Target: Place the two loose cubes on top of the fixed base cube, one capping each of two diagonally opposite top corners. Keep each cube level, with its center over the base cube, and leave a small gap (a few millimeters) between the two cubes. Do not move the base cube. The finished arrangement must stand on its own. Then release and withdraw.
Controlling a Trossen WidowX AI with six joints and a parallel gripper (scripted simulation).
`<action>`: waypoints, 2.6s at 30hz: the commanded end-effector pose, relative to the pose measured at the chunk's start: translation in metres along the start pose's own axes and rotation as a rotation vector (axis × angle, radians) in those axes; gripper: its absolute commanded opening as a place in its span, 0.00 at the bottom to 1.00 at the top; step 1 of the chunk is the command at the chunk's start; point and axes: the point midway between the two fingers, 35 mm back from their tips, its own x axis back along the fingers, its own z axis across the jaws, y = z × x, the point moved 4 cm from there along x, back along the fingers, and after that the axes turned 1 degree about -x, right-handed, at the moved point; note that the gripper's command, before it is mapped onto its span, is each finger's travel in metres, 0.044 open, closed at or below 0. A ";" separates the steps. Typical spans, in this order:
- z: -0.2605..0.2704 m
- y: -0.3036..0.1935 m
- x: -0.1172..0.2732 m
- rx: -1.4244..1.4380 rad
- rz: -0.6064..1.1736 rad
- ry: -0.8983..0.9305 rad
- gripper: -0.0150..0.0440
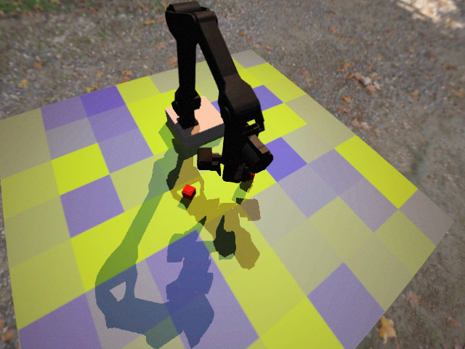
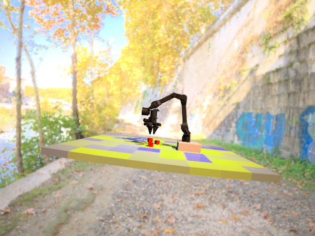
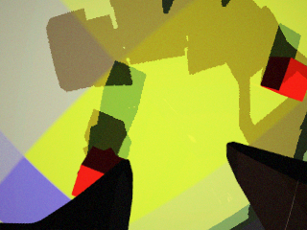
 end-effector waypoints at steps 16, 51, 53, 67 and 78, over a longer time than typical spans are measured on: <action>-0.086 0.021 0.023 0.742 -0.013 0.000 0.70; -0.129 0.021 -0.045 1.110 -0.013 -0.005 0.70; -0.129 0.021 -0.045 1.110 -0.013 -0.005 0.70; -0.129 0.021 -0.065 1.110 -0.013 -0.005 0.70; -0.129 0.021 -0.078 1.110 -0.013 -0.005 0.61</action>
